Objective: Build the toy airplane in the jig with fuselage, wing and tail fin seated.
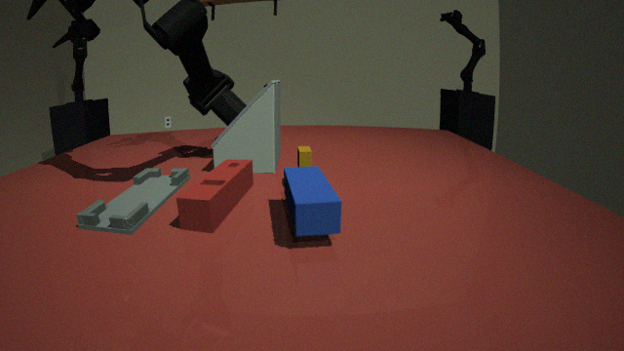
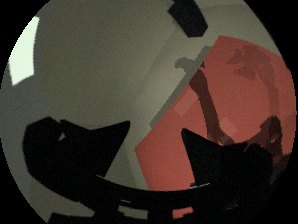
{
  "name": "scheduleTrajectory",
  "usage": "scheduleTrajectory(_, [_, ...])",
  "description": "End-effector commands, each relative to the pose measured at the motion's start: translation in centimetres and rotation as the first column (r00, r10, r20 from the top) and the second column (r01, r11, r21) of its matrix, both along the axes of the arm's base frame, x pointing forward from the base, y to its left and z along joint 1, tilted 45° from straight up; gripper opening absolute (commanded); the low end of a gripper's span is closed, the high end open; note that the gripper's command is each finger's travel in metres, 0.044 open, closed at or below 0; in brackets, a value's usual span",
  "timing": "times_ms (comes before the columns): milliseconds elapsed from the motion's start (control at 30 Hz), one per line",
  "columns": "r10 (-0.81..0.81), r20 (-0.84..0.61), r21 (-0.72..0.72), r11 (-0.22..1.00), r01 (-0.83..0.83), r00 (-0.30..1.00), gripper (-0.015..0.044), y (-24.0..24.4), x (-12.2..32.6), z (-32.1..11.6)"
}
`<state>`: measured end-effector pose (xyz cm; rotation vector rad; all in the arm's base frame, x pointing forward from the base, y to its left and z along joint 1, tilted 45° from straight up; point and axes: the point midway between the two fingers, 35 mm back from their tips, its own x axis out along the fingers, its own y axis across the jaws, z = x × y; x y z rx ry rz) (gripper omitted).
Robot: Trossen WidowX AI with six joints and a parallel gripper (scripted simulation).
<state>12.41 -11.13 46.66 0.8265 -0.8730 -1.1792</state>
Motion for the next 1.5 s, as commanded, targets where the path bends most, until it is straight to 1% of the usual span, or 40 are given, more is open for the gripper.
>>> scheduleTrajectory(0, [0.000, 0.000, 0.000, 1.000, 0.000, 1.000, 0.0426, 0.0, 0.0, 0.0])
scheduleTrajectory(33, [0.000, 0.002, -0.002, 1.000, 0.000, 1.000, 0.0440, 0.0, -0.2, 0.0])
scheduleTrajectory(100, [0.008, 0.020, -0.011, 1.000, -0.008, 1.000, 0.0440, 0.0, -1.5, 0.3])
scheduleTrajectory(333, [0.143, 0.202, 0.025, 0.988, -0.151, 0.969, 0.0440, -1.3, -6.2, 0.9])
scheduleTrajectory(500, [0.210, 0.308, 0.112, 0.961, -0.254, 0.928, 0.0440, -4.3, -8.0, -0.4])
scheduleTrajectory(667, [0.252, 0.373, 0.241, 0.903, -0.356, 0.893, 0.0440, -8.1, -7.7, -3.0])
scheduleTrajectory(833, [0.288, 0.388, 0.399, 0.804, -0.441, 0.876, 0.0440, -11.5, -5.2, -6.8])
scheduleTrajectory(1000, [0.344, 0.347, 0.568, 0.664, -0.487, 0.873, 0.0440, -13.5, -0.9, -11.5])
scheduleTrajectory(1067, [0.438, 0.298, 0.590, 0.614, -0.525, 0.848, 0.0440, -13.0, 1.3, -12.6])
scheduleTrajectory(1300, [0.571, 0.166, 0.786, 0.416, -0.458, 0.804, 0.0440, -11.9, 7.7, -19.3])
scheduleTrajectory(1467, [0.707, 0.030, 0.893, 0.299, -0.336, 0.707, 0.0440, -8.8, 12.0, -24.4])
